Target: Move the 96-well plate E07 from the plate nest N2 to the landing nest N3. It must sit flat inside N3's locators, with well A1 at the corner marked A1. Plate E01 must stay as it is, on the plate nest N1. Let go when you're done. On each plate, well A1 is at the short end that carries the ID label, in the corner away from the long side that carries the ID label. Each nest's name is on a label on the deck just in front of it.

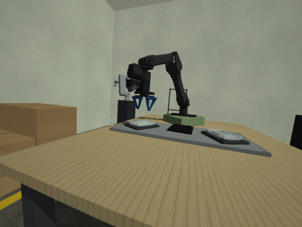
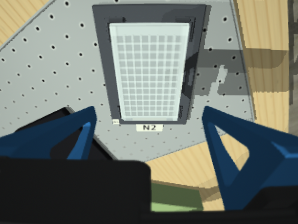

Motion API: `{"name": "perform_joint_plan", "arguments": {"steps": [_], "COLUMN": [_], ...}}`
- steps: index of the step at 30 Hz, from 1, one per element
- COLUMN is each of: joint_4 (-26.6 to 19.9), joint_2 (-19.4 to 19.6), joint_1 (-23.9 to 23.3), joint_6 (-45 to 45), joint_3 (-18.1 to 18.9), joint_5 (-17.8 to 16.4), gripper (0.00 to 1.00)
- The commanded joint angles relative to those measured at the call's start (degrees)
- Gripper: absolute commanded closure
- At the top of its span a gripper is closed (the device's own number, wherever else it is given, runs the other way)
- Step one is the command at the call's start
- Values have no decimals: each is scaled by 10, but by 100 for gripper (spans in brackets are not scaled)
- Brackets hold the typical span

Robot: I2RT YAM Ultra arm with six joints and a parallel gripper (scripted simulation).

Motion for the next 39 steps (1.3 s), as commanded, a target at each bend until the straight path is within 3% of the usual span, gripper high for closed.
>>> {"name": "perform_joint_plan", "arguments": {"steps": [1, 39], "joint_4": [-3, 104], "joint_2": [-5, 23], "joint_1": [0, -1], "joint_6": [0, -1], "joint_3": [2, -77], "joint_5": [0, 0], "gripper": [0, 0]}}
